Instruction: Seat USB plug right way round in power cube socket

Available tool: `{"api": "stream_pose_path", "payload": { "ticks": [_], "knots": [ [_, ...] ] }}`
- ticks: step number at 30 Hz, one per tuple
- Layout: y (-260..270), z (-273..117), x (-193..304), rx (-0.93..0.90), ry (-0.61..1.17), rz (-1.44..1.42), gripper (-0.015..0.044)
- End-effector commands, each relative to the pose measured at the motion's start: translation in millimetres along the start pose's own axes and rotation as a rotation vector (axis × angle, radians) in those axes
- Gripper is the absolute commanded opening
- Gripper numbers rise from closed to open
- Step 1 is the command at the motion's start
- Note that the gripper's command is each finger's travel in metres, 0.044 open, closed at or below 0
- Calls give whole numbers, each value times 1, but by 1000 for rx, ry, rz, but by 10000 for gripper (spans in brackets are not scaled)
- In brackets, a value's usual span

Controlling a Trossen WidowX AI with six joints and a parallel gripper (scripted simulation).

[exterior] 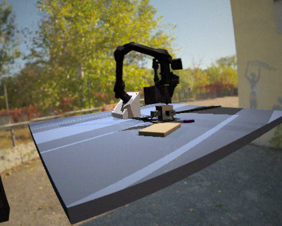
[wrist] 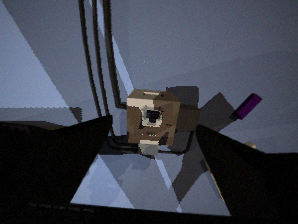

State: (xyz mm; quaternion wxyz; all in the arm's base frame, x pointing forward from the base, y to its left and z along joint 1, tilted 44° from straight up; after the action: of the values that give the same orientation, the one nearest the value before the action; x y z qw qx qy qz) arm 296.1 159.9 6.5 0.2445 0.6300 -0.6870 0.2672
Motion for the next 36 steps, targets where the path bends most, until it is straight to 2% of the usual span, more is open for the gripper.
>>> {"api": "stream_pose_path", "payload": {
  "ticks": [1,19,36],
  "knots": [
    [1,7,1,-2,8,-7,440],
    [1,17,1,-2,8,-7,440],
    [0,15,1,-2,3,-1,0]
  ]
}}
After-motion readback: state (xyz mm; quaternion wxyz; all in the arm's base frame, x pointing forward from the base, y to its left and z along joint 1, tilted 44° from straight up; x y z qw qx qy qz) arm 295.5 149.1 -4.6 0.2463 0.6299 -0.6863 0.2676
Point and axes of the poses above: the point midway between the two fingers, 35 mm back from their tips, its own z axis out along the fingers, its own y axis across the jaws, x = y × z, the point moved 7 cm from there along -z, back along the fingers, and after that the axes turned 4 degrees about -z, right-handed, at the moved point
